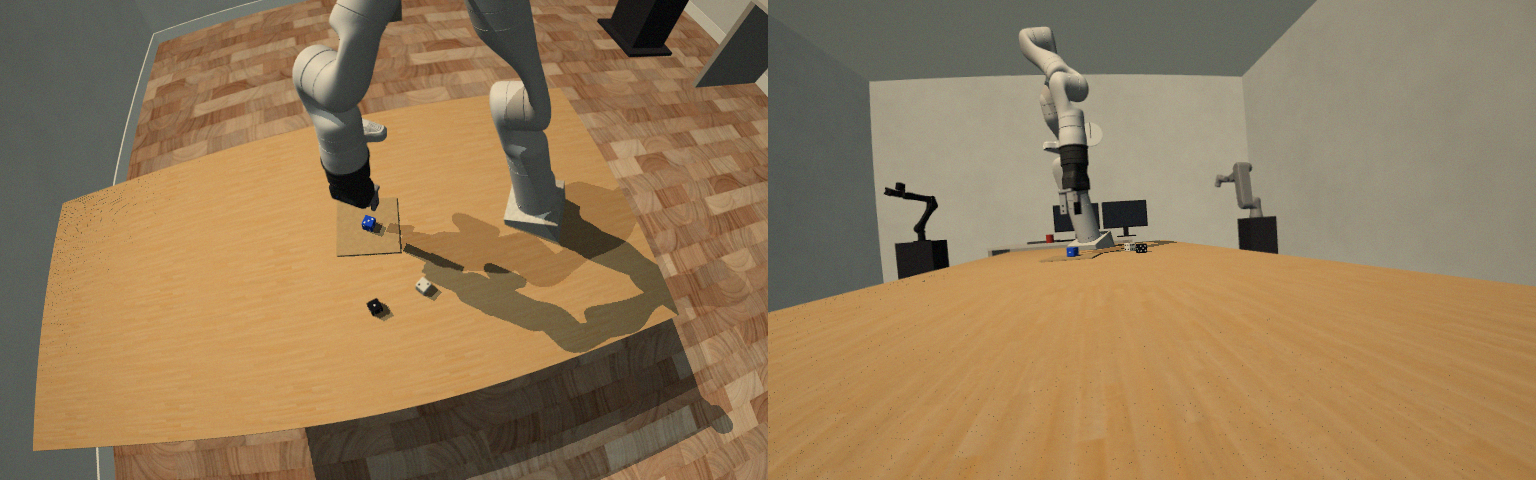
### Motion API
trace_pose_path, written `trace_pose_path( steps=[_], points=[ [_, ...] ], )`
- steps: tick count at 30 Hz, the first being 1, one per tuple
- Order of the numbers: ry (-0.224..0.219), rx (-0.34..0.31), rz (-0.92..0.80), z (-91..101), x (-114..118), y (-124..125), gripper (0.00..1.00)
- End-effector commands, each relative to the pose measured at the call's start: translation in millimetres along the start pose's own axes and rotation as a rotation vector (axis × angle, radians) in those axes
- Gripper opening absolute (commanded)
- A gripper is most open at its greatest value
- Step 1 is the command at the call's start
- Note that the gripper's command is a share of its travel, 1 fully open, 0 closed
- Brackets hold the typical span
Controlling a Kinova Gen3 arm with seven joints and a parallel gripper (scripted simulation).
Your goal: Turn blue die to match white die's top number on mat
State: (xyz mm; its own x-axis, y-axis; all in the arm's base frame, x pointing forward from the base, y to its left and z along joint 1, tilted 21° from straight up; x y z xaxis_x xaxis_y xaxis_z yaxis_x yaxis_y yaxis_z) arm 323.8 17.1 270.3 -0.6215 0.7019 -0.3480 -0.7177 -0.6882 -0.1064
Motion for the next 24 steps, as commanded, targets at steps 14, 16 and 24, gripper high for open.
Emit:
trace_pose_path(
  steps=[14, 16, 24],
  points=[
    [0.004, 0.008, 0.052, -30.0, 1, 9, 0.79],
    [0.004, 0.008, 0.052, -30.0, 1, 9, 0.79],
    [0.004, 0.008, 0.052, -30.0, 1, 9, 0.79]
  ],
)
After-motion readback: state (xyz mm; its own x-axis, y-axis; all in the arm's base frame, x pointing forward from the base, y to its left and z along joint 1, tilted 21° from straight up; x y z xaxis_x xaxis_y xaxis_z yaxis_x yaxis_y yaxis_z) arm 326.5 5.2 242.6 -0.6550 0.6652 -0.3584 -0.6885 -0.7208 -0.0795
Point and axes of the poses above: the point where the finger pads meet when closed, its own z axis back along the fingers, its own x axis across the jaws, y = z × x, the point moved 6 cm from there along z, back along the fingers, and after that the axes turned 13 degrees about -z, right-handed, at the moved point
